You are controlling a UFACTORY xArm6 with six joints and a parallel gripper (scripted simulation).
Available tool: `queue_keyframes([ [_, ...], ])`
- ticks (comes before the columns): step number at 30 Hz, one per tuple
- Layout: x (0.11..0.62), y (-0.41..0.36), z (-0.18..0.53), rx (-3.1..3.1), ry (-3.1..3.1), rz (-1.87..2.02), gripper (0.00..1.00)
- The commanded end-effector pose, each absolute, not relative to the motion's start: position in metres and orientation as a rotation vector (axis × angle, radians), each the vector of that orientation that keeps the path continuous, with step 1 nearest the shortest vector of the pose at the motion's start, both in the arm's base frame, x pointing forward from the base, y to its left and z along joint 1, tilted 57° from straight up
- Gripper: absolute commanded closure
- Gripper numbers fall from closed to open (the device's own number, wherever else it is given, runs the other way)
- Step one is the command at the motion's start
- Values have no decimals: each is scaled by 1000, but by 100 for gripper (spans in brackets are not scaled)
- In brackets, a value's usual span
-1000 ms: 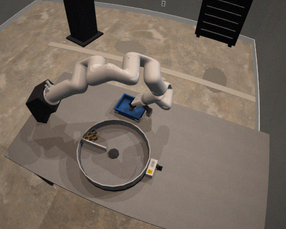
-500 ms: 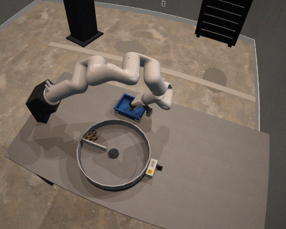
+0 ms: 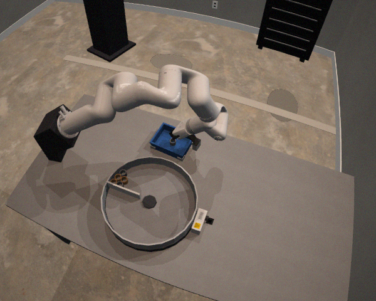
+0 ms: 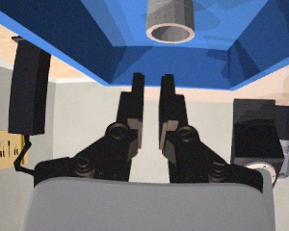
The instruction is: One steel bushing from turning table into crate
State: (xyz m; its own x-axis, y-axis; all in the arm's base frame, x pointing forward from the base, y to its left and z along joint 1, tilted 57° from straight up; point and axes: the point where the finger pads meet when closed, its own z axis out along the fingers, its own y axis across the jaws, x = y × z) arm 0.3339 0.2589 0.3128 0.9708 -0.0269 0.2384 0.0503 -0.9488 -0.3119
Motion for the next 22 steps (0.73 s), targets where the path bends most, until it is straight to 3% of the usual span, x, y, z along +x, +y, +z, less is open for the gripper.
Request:
queue_keyframes([
  [1, 310, 252, 331, -2797, -18, -349, 89],
  [22, 277, 243, 353, -2797, -18, -349, 89],
])
